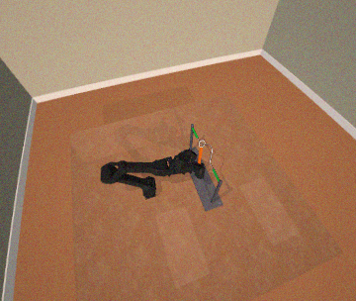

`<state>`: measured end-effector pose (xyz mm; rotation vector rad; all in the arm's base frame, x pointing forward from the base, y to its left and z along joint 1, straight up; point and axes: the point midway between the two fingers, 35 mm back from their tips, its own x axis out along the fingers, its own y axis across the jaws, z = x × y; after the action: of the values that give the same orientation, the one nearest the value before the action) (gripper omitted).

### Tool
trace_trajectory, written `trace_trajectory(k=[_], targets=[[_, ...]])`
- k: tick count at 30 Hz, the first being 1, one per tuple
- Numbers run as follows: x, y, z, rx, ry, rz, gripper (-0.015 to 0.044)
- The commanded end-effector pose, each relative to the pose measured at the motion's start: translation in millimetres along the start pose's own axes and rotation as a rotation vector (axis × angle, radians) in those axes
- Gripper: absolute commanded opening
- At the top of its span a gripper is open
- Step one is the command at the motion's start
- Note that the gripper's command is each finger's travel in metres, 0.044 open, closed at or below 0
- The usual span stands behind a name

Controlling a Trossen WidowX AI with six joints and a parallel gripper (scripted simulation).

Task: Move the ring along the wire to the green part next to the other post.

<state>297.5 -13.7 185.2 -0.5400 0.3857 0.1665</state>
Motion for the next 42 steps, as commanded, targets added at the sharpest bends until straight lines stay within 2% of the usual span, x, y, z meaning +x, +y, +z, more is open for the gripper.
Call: trace_trajectory(k=[1,22,42], targets=[[0.5,13.2,-1.5,0.081,-0.003,-0.007,-0.015],[4.8,75.9,16.7,0.452,-0.03,-0.025,-0.015],[7.2,105.5,34.4,0.565,-0.042,-0.026,-0.015]])
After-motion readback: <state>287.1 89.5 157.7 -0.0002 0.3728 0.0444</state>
